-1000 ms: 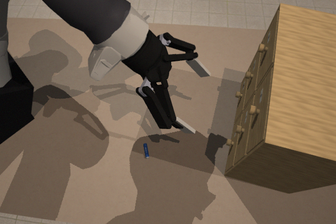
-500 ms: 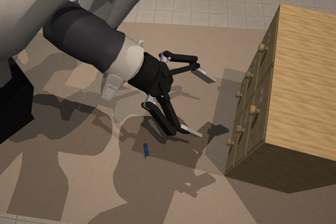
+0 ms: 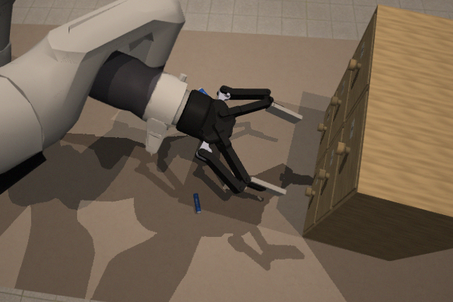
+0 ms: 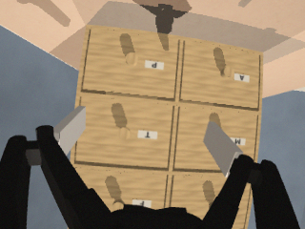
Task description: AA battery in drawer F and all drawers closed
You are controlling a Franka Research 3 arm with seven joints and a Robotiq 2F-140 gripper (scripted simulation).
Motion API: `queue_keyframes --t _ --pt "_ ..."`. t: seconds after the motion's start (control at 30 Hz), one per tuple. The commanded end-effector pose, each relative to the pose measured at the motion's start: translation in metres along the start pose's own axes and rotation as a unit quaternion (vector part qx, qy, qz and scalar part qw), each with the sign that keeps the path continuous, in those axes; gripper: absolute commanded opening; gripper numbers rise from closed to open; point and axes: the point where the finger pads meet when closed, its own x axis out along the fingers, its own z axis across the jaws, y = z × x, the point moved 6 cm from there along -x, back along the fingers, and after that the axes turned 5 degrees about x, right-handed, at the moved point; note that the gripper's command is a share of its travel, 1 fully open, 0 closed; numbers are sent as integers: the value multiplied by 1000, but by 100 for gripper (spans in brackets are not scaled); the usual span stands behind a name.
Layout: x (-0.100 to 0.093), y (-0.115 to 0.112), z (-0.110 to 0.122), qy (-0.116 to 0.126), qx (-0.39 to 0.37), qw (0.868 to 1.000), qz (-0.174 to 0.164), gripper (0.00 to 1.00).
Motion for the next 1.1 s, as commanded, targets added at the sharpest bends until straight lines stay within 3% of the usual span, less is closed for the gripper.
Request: queue_keyframes --t 0.0,0.43,0.73,1.07 --pt "0 -7 -3 5 -11 1000 -22 100" --pt "13 26 -7 5 -11 1000 -22 100" --pt "29 64 -12 5 -11 1000 -22 100" --pt "35 77 -13 5 -12 1000 -15 100"
